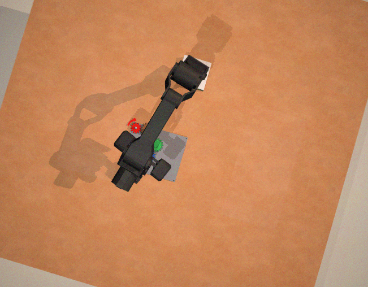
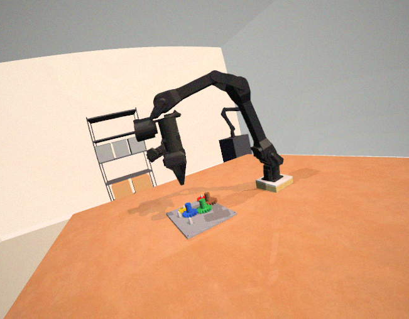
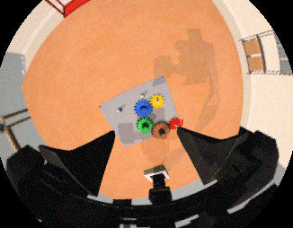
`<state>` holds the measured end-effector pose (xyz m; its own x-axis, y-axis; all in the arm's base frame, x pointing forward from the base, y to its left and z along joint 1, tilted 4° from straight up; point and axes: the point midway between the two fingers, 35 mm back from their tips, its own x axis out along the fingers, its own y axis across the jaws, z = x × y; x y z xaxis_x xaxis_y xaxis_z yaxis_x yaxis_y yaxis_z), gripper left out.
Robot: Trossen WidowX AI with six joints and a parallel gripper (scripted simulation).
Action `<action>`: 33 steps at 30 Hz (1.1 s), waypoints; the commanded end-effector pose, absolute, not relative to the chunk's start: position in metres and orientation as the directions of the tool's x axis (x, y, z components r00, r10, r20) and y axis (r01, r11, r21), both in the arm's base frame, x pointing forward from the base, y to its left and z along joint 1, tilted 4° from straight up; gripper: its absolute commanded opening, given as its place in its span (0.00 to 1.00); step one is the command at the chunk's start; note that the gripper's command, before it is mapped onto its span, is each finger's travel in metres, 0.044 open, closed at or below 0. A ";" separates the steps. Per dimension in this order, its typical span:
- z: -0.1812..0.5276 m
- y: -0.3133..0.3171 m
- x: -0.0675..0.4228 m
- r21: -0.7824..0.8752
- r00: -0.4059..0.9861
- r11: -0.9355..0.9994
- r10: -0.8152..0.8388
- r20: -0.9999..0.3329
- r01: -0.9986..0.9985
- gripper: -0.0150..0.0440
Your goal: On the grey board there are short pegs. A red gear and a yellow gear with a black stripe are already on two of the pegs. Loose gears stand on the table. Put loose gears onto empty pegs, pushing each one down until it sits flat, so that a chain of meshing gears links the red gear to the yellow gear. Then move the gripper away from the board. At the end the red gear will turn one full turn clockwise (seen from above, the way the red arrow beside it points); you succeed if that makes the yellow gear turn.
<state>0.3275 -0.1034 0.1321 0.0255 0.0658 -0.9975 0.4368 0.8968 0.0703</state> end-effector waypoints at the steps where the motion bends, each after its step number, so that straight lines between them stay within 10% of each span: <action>1: 0.133 -0.103 0.327 0.070 0.026 0.899 0.066 -0.997 0.433 1.00; 33: 0.135 -0.093 0.329 0.070 0.026 0.898 0.065 -0.998 0.434 1.00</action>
<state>0.3276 -0.1023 0.1324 0.0255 0.0660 -0.9975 0.4358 0.8973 0.0705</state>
